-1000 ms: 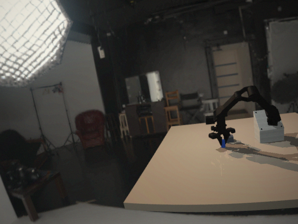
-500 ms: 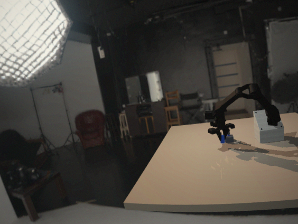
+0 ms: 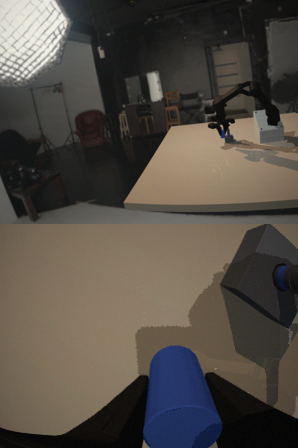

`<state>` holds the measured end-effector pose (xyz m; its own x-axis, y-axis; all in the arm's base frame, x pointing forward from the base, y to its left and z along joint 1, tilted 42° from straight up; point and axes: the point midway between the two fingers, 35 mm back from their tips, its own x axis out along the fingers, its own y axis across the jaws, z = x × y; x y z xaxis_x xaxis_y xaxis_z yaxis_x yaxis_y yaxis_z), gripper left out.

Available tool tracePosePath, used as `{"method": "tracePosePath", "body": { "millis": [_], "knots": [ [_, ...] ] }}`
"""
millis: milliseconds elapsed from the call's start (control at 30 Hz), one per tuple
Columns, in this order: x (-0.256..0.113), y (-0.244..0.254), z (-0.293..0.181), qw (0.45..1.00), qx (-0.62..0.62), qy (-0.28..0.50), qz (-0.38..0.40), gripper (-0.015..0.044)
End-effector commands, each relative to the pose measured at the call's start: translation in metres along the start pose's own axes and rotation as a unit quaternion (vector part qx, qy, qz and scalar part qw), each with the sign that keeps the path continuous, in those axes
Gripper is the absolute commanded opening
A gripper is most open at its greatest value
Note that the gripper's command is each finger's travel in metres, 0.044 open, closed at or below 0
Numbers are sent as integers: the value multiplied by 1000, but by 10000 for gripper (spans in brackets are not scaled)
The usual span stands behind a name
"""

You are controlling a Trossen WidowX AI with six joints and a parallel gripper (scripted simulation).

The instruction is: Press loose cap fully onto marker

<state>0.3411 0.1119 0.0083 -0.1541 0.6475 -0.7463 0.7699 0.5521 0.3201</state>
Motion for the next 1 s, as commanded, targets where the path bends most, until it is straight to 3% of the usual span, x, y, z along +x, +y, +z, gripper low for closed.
{"method": "tracePosePath", "body": {
  "millis": [0,967],
  "knots": [
    [-9,-11,11,1000,1,-4,-2,0],
    [-56,-89,56,1000,1,-2,-3,0]
  ]
}}
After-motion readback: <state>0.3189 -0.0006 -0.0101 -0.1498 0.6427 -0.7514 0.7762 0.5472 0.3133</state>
